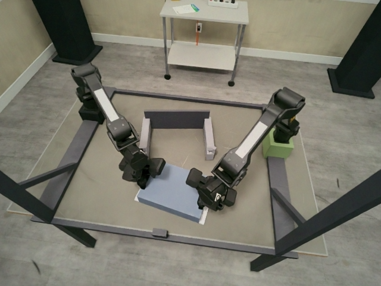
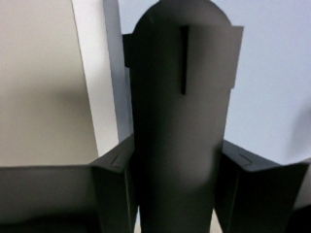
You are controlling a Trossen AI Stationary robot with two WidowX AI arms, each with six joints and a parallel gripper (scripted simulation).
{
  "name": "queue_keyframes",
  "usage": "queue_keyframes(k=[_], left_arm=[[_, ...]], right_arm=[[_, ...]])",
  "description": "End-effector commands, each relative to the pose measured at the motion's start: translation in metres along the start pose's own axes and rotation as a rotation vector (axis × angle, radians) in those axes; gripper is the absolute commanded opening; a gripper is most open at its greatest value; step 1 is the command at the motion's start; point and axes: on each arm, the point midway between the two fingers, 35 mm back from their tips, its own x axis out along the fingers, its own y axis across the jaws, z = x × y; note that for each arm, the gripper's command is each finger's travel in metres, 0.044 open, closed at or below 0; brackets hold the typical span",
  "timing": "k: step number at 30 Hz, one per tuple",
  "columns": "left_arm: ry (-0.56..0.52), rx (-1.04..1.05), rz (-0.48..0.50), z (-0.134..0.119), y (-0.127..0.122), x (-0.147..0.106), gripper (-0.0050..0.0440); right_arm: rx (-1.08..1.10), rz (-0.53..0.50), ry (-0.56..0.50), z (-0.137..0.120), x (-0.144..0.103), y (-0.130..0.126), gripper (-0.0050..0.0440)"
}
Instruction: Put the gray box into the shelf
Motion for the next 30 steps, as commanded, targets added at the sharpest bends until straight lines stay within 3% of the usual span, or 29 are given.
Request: queue_keyframes(k=[1,30], left_arm=[[-0.030,-0.007,0.038,0.006,0.015,-0.027,0.0105],[-0.050,-0.016,0.054,-0.002,0.027,-0.069,0.0105]], right_arm=[[0.010,-0.018,-0.044,0.009,-0.024,-0.009,0.0108],[0.019,-0.024,-0.068,0.001,-0.064,-0.030,0.0108]])
